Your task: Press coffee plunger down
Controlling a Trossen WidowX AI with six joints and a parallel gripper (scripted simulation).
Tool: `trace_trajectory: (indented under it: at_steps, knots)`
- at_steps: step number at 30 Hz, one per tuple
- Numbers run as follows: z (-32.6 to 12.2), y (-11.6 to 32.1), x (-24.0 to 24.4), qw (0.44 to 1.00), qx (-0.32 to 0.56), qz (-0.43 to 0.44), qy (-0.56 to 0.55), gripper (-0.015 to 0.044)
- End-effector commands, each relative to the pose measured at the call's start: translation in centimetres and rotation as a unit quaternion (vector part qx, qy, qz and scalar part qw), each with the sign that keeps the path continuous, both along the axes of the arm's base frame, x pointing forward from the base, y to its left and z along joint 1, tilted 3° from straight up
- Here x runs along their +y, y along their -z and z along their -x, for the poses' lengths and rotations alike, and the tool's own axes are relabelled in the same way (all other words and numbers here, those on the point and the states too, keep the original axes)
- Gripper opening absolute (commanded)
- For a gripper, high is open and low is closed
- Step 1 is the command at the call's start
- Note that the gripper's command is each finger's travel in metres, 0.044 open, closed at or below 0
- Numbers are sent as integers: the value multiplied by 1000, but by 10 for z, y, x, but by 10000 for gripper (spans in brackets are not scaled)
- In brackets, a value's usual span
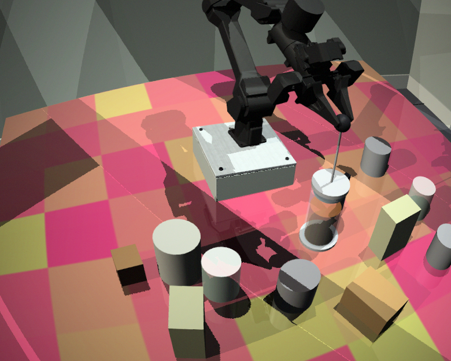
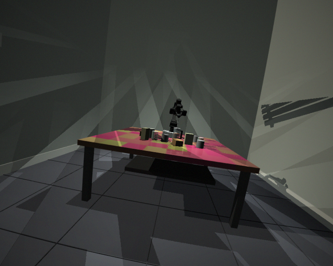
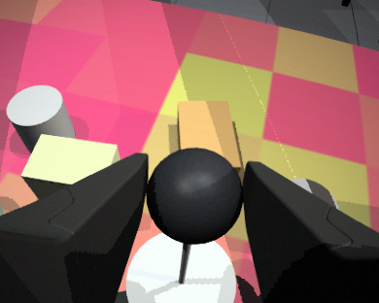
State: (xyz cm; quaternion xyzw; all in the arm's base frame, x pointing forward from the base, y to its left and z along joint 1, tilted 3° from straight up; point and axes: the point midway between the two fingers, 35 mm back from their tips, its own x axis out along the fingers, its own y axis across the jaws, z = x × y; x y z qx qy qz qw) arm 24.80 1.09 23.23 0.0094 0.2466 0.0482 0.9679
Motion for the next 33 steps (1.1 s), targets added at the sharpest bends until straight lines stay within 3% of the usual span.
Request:
trace_trajectory:
  at_steps: [1,33]
  knots:
    - [0,2,0,1000,3,-1,1,124]
    - [-8,50,2,1000,3,-1,1,124]
